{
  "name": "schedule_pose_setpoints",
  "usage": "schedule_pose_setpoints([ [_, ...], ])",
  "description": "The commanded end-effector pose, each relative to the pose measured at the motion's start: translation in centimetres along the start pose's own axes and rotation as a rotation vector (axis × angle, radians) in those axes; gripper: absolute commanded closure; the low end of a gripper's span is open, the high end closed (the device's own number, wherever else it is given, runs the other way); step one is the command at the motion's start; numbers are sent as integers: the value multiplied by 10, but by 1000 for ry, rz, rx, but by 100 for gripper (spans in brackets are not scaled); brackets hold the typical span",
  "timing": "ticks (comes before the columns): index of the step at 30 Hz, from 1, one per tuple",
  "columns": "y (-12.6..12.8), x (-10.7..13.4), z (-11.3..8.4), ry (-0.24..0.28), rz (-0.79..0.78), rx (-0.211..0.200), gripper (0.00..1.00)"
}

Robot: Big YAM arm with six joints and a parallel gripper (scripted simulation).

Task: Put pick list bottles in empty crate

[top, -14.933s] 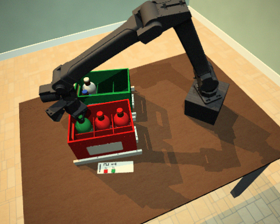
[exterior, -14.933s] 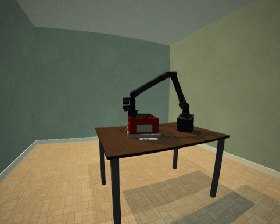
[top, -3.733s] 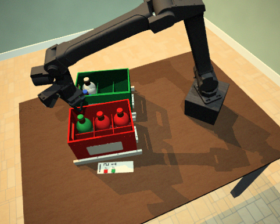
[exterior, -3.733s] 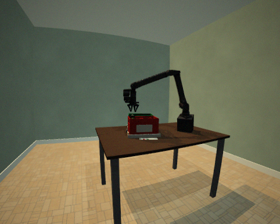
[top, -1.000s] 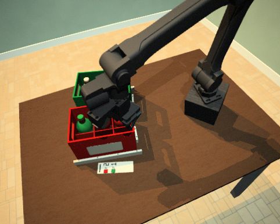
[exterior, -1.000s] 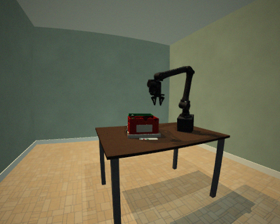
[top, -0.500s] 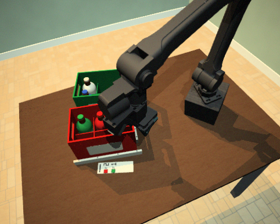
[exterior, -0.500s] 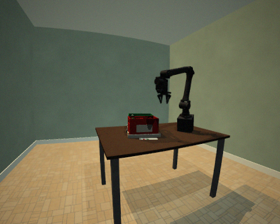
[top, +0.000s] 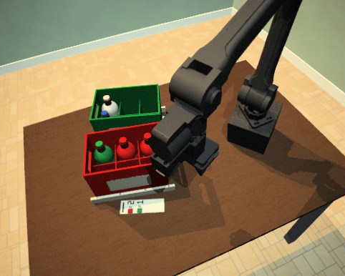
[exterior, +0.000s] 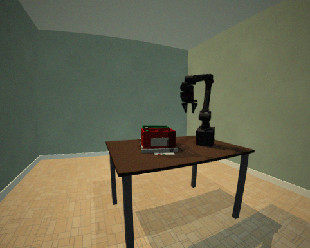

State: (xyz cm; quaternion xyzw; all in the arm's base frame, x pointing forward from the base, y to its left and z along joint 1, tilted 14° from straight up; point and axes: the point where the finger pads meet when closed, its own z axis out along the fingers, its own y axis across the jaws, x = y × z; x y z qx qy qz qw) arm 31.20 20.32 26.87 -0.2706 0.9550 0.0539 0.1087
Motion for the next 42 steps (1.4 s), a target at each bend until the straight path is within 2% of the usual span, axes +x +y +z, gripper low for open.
schedule_pose_setpoints([
  [1,21,-17,-33,-64,30,-3,39],
  [5,31,-16,-40,-73,30,-5,39],
  [14,76,-14,-39,-41,32,-6,39],
  [29,141,-8,-57,-40,33,-13,39],
  [42,134,-14,-58,-47,56,-13,39],
])
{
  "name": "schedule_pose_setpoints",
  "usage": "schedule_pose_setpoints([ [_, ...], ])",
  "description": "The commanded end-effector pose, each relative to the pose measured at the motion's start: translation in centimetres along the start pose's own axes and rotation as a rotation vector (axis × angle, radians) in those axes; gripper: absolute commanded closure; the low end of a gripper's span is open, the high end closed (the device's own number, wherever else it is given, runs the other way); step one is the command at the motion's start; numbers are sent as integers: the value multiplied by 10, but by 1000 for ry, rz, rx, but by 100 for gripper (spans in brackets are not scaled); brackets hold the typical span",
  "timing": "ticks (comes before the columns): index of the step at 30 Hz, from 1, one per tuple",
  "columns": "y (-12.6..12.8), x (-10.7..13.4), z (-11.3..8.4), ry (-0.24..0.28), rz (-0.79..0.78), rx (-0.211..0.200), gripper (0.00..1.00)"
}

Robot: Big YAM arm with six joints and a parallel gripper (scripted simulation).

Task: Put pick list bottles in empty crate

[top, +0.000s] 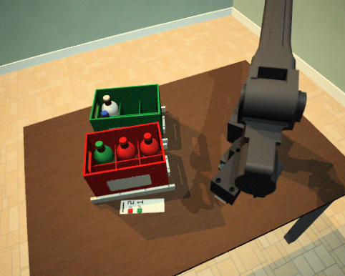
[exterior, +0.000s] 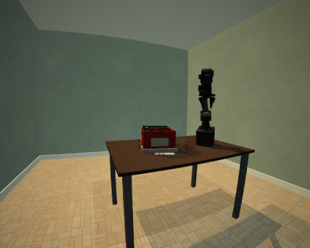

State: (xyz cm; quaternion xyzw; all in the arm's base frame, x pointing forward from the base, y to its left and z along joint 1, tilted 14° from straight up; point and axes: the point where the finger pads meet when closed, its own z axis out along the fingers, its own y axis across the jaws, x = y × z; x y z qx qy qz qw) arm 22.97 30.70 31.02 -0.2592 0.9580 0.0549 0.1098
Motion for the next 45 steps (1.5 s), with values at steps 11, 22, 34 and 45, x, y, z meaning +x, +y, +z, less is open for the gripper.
schedule_pose_setpoints([
  [11,1,-21,-20,-39,28,-13,39],
  [22,1,-21,-21,-43,24,-15,39],
  [34,1,-21,-21,-42,22,-15,39],
  [45,1,-22,-21,-40,19,-14,39],
])
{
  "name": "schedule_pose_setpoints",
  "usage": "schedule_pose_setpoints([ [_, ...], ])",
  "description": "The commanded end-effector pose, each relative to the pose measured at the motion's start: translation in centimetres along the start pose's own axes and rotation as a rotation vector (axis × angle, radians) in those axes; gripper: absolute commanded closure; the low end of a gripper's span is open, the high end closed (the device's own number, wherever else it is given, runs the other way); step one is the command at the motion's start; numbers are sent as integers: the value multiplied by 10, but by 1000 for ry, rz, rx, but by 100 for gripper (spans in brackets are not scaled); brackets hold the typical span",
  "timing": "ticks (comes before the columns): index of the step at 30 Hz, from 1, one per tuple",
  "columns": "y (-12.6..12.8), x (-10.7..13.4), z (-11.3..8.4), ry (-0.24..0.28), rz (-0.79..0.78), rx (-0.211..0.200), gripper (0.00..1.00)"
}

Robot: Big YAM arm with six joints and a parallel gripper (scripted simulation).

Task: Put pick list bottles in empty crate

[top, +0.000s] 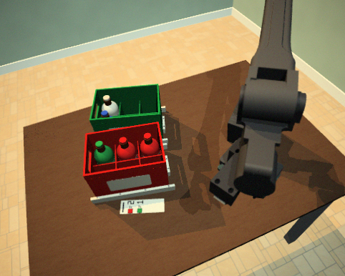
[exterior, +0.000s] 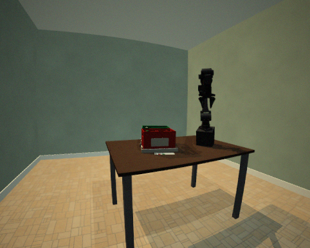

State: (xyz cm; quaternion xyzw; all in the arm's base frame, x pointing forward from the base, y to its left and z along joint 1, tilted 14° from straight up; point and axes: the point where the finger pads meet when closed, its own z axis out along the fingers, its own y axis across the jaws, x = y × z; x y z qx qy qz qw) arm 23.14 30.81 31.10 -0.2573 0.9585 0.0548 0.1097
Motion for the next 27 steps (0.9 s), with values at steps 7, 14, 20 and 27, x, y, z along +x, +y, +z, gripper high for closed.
schedule_pose_setpoints([
  [7,0,-19,-20,-38,14,-14,39],
  [14,1,-20,-20,-40,14,-14,39],
  [20,0,-20,-22,-43,14,-16,39],
  [27,0,-20,-22,-46,14,-17,39],
])
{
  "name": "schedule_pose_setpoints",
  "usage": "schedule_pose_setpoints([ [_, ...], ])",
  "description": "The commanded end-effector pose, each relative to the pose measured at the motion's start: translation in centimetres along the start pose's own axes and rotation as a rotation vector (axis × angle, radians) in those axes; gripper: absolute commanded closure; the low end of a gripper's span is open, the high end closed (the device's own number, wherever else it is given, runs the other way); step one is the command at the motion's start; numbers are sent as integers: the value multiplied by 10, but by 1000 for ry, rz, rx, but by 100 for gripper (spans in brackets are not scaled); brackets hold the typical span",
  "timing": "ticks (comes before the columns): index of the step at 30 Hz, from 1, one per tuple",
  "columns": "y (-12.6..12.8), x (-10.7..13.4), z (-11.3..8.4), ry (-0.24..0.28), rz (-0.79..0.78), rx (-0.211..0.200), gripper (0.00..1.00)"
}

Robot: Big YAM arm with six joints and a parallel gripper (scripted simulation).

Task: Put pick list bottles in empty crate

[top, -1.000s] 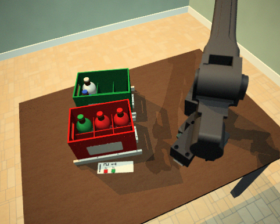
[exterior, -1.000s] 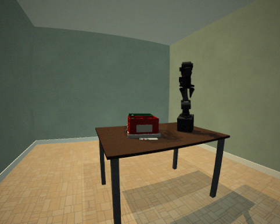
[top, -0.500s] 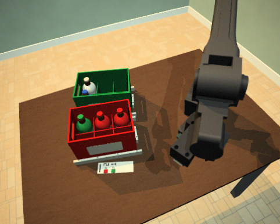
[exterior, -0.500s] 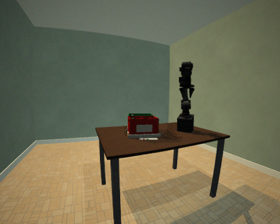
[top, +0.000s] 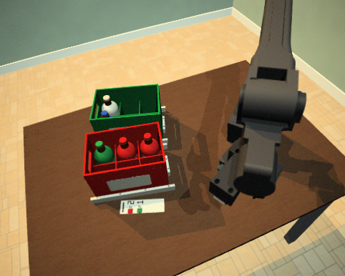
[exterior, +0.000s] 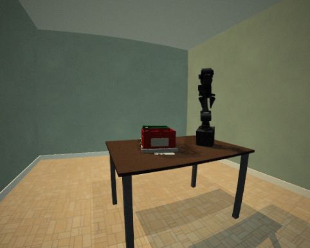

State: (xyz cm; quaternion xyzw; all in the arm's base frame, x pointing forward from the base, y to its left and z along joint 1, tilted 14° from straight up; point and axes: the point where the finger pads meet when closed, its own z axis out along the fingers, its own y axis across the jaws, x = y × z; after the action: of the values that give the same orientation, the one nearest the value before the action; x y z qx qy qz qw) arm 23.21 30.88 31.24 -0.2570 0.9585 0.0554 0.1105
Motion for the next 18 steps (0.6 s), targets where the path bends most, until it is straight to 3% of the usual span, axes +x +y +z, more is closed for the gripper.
schedule_pose_setpoints([
  [1,0,-19,-21,-44,13,-16,39],
  [18,1,-10,-14,-34,6,-14,39],
])
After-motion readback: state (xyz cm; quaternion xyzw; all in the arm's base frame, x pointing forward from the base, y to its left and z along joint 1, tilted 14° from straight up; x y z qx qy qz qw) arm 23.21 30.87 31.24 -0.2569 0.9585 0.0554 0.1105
